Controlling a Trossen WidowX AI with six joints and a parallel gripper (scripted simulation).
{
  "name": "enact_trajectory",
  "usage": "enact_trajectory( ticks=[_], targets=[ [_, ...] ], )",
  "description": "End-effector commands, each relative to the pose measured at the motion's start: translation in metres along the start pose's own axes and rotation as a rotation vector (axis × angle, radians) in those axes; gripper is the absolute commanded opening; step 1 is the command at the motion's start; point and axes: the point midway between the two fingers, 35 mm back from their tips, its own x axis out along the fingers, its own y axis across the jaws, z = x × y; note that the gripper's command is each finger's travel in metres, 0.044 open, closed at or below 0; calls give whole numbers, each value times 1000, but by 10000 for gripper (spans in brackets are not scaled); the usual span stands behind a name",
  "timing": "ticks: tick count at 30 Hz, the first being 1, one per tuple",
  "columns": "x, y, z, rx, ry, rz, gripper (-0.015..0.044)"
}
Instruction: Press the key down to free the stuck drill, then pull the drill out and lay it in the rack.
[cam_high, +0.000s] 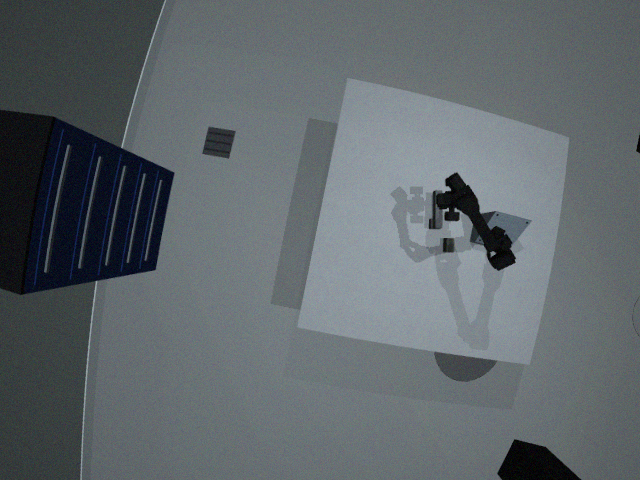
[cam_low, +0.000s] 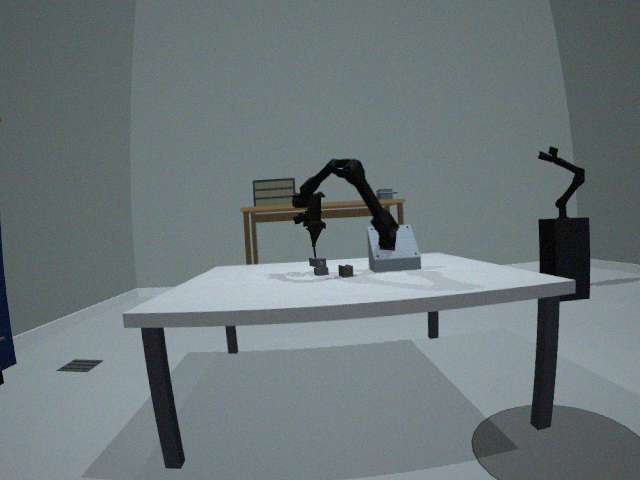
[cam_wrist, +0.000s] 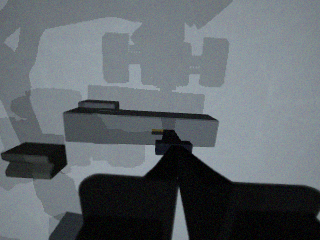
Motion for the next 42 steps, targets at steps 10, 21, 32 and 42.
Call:
enact_trajectory(
  ticks=[10,21,32,42],
  targets=[
    [27,5,-3,-2,50,35,0],
    [-13,-1,3,-2,50,31,157],
    [-17,52,19,-492,40,23,440],
    [42,167,-1,-1569,3,76,440]
  ],
)
